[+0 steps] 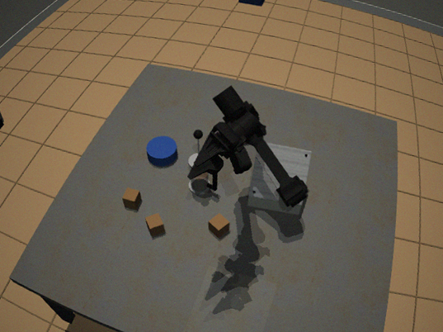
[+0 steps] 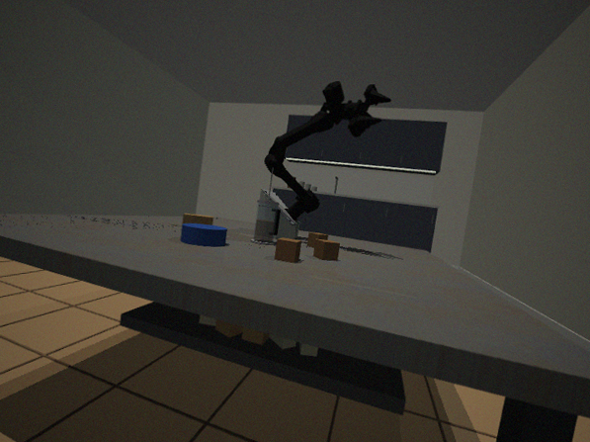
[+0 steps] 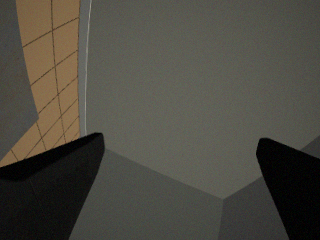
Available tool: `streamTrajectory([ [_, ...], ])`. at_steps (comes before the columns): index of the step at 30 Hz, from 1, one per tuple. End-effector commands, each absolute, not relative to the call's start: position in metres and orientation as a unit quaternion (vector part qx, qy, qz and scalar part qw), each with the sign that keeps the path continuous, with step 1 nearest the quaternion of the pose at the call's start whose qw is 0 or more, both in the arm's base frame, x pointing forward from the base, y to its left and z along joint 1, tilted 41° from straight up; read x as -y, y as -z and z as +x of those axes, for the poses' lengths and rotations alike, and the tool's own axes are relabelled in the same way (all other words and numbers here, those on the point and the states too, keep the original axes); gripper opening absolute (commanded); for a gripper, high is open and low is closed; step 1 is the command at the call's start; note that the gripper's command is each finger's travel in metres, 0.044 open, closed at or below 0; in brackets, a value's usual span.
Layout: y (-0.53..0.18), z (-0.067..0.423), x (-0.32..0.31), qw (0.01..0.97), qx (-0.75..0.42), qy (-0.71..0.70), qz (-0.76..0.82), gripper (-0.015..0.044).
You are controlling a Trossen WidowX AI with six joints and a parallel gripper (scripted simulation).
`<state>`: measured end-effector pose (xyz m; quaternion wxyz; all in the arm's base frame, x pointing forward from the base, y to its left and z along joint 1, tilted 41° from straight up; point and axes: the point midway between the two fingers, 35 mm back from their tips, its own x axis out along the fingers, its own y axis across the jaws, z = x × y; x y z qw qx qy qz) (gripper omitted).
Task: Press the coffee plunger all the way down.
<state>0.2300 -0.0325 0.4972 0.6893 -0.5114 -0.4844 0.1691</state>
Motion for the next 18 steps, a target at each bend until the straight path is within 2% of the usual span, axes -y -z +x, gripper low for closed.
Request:
streamTrajectory([
  [1,-0.498,0.228,0.033,0.69,0.483,-0.168,-0.513,0.0426],
  [2,-0.5,0.225,0.032,0.691,0.483,-0.168,-0.51,0.044],
  [9,-0.512,0.185,0.023,0.689,0.491,-0.157,-0.509,0.044],
  [18,-0.537,0.112,0.001,0.667,0.493,-0.092,-0.551,0.044],
])
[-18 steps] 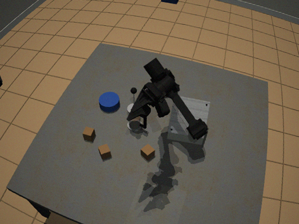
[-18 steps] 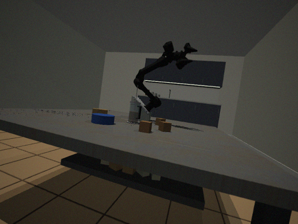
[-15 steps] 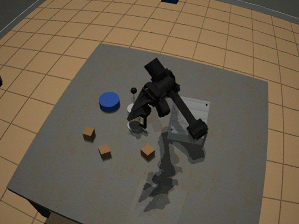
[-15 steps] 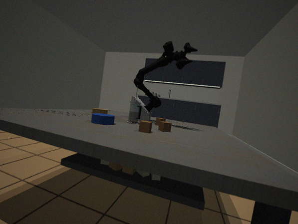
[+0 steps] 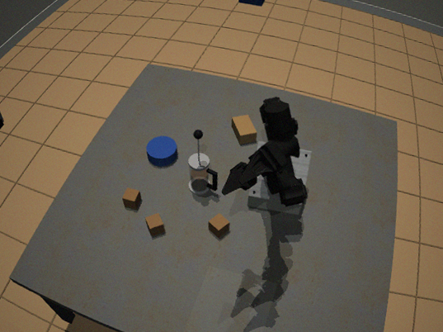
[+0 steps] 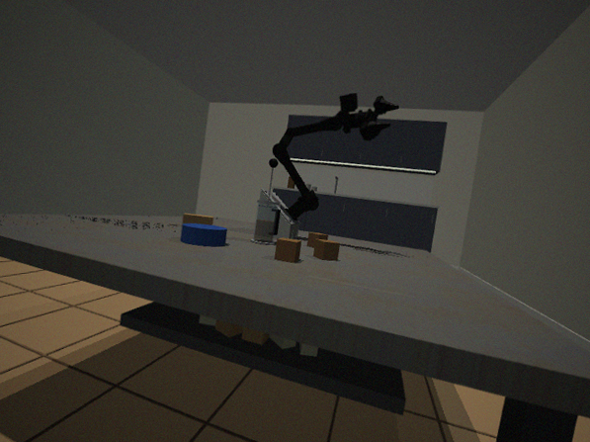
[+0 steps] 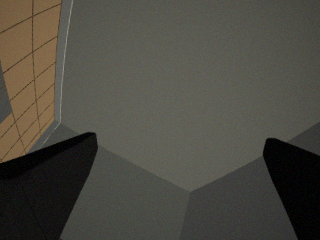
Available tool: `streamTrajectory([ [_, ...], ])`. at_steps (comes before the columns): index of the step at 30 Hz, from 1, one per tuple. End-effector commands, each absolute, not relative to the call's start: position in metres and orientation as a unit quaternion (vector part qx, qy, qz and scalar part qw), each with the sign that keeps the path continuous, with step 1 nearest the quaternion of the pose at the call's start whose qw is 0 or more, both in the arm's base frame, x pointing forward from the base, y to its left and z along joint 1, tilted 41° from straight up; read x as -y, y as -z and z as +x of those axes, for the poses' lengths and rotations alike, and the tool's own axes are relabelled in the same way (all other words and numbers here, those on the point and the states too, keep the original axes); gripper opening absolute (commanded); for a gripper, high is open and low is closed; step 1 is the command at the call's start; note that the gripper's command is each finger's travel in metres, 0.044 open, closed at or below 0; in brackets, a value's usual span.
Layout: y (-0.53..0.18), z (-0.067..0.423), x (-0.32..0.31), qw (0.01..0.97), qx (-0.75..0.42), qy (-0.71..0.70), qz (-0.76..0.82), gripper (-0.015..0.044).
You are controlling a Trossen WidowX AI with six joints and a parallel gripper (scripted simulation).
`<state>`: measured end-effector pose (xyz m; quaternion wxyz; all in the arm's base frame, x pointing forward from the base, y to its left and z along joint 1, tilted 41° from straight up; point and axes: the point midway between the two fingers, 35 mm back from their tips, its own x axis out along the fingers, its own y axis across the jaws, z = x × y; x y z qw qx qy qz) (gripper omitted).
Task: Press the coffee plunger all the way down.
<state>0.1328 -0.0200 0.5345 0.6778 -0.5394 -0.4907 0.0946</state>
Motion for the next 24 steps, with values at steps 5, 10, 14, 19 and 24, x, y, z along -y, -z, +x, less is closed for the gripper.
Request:
streamTrajectory([
  [5,-0.541,0.086,-0.032,0.653,0.483,-0.077,-0.579,0.044],
  [10,-0.534,0.08,-0.073,0.639,0.463,-0.088,-0.608,0.044],
  [14,-0.52,0.093,-0.104,0.635,0.428,-0.101,-0.635,0.044],
  [19,-0.494,0.126,-0.137,0.643,0.367,-0.142,-0.657,0.044],
  [24,-0.461,0.172,-0.149,0.668,0.283,-0.178,-0.665,0.044],
])
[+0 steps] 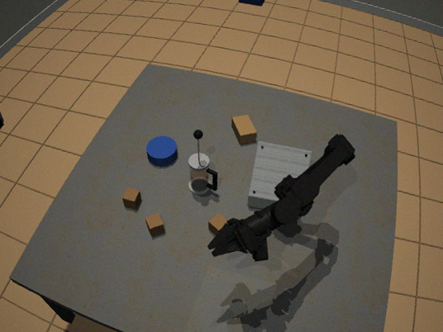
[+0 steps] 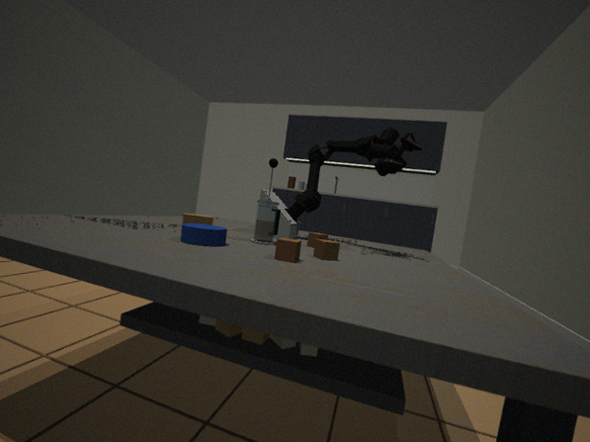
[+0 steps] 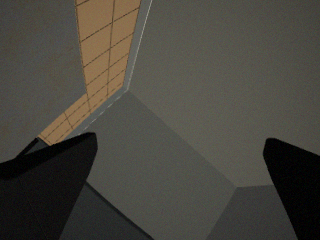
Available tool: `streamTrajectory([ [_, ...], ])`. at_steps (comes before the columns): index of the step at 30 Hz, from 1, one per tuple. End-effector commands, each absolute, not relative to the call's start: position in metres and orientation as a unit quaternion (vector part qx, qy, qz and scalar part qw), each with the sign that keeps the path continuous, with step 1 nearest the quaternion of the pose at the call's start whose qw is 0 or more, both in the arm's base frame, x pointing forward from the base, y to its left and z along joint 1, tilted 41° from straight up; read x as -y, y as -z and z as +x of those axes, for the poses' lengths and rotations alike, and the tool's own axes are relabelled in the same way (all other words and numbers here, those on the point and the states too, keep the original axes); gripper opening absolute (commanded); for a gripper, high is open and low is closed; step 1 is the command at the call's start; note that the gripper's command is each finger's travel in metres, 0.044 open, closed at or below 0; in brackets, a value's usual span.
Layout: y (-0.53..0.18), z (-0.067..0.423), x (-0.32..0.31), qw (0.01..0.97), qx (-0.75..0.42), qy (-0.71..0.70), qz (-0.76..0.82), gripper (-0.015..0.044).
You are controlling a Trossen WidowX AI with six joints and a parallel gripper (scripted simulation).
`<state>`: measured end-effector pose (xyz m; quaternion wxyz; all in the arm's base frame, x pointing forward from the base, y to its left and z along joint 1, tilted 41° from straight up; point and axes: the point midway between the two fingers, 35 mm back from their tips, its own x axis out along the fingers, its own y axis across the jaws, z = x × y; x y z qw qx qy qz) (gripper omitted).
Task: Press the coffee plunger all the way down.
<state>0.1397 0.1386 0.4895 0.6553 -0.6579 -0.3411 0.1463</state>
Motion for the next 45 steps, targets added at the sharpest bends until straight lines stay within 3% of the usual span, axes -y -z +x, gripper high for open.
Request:
streamTrajectory([
  [1,-0.455,0.182,-0.148,0.674,0.264,-0.181,-0.666,0.044],
  [13,-0.351,0.295,-0.096,0.811,0.005,-0.266,-0.521,0.044],
  [21,-0.289,0.329,-0.018,0.895,-0.152,-0.255,-0.333,0.044],
  [30,-0.232,0.321,0.08,0.946,-0.263,-0.189,-0.027,0.044],
  [38,-0.199,0.282,0.165,0.91,-0.257,-0.111,0.306,0.044],
  [45,-0.187,0.277,0.164,0.902,-0.254,-0.097,0.335,0.044],
])
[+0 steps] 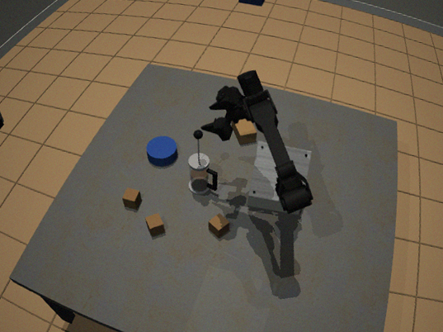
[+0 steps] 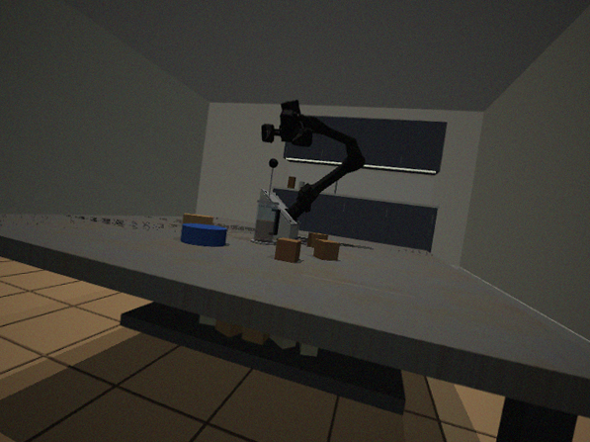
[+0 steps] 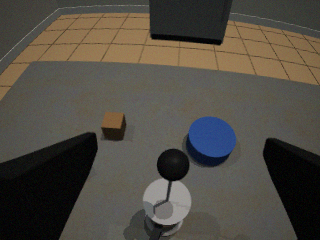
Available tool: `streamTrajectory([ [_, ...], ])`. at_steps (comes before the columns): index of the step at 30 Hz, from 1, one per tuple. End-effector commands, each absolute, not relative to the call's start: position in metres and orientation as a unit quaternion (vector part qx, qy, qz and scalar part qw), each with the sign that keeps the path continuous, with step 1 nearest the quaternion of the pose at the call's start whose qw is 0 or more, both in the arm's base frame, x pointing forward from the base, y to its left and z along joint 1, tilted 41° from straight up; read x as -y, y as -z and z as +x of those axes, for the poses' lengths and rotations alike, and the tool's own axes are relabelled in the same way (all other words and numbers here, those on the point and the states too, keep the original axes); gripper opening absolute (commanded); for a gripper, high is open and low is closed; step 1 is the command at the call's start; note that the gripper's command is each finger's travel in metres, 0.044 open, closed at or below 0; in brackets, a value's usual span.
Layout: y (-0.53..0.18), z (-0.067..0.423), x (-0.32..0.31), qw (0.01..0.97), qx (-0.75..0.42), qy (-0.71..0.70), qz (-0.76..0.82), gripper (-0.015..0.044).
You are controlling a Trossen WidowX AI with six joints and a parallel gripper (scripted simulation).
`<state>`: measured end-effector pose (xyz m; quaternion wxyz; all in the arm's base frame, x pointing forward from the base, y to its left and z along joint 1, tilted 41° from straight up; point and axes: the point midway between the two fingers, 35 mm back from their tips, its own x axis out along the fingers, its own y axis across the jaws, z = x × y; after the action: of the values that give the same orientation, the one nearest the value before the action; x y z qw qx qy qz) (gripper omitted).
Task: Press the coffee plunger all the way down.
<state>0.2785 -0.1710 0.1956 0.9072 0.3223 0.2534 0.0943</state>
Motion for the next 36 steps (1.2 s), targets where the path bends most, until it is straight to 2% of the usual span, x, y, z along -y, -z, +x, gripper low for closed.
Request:
streamTrajectory([
  [1,-0.182,0.278,0.16,0.902,-0.254,-0.096,0.335,0.044],
  [6,-0.152,0.275,0.134,0.902,-0.254,-0.095,0.336,0.044],
  [36,-0.136,0.309,0.12,0.902,-0.253,-0.095,0.336,0.044],
])
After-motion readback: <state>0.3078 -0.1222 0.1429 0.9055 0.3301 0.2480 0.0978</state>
